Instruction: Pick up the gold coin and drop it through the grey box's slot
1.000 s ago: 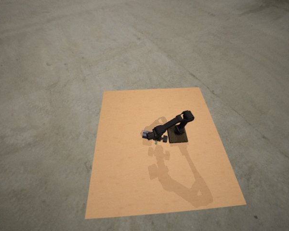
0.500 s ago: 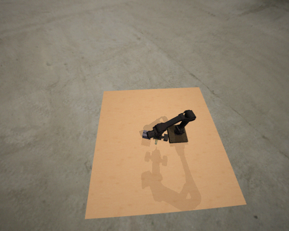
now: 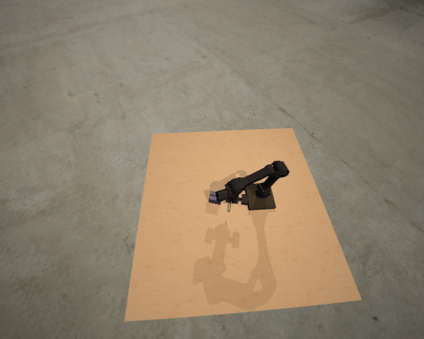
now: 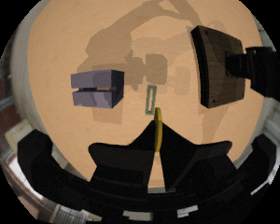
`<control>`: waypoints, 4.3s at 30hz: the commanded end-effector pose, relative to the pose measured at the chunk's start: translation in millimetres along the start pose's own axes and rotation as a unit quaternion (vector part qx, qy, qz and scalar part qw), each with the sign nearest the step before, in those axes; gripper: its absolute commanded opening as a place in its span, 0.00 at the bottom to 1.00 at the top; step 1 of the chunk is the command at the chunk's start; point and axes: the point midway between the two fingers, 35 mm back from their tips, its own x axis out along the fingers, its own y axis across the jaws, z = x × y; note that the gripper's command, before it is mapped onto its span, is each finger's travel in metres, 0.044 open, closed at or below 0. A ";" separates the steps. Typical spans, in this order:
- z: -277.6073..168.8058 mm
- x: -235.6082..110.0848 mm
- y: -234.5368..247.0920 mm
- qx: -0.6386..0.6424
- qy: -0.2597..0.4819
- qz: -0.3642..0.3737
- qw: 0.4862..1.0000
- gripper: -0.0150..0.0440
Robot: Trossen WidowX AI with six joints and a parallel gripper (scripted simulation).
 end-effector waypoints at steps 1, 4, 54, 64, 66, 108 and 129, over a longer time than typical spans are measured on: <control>-0.2 -1.4 0.9 -0.049 -0.001 0.001 0.999 0.25; -0.6 -1.4 1.4 -0.101 -0.001 0.001 0.995 0.25; -1.8 -3.8 24.3 -0.685 -0.003 0.001 0.728 0.25; 7.2 -4.7 47.8 -0.684 -0.003 0.002 0.730 0.25; 9.1 -4.9 52.3 -0.684 -0.003 0.002 0.729 0.25; 38.9 -4.0 103.9 -0.684 -0.005 0.003 0.729 0.25; 39.4 0.7 104.5 -0.684 -0.003 0.002 0.729 0.25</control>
